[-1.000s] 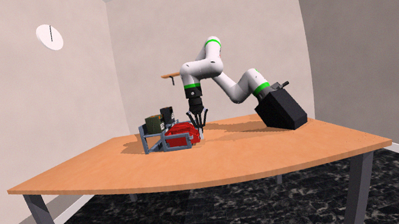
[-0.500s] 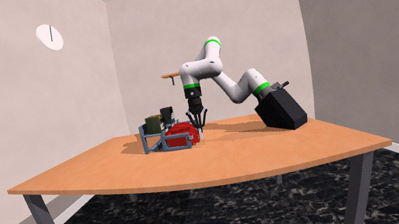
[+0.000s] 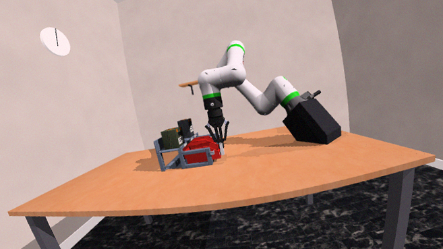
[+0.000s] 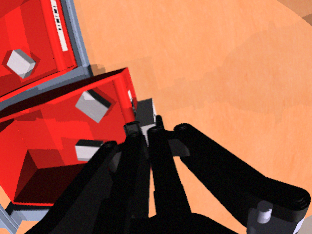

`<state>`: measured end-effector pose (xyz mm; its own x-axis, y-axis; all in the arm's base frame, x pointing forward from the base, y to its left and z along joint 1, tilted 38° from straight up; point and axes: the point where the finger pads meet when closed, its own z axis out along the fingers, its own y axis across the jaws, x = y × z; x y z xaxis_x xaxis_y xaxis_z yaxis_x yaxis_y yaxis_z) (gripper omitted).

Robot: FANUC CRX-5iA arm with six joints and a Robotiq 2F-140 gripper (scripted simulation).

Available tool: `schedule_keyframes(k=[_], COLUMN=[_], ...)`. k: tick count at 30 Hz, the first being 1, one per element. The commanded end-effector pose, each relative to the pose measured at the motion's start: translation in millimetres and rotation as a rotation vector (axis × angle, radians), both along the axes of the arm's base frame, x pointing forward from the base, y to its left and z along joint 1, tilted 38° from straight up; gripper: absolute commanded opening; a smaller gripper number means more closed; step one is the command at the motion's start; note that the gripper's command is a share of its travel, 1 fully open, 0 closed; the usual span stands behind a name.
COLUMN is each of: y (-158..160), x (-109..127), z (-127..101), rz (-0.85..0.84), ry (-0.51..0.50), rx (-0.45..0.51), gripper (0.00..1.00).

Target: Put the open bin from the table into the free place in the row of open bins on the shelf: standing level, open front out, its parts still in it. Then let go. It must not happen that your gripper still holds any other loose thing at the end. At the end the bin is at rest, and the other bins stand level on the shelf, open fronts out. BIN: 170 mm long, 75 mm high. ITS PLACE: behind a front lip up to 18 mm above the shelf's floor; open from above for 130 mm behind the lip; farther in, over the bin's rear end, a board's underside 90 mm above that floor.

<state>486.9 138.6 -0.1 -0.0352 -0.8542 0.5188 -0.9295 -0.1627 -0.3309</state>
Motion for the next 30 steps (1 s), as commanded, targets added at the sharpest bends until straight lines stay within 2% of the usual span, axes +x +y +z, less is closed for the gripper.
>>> schedule_keyframes(k=[1,30], y=[1,3], x=[1,17], z=[1,6], rz=[0.0,0.0], ry=[0.0,0.0], rx=[0.0,0.0], gripper=[0.0,0.0])
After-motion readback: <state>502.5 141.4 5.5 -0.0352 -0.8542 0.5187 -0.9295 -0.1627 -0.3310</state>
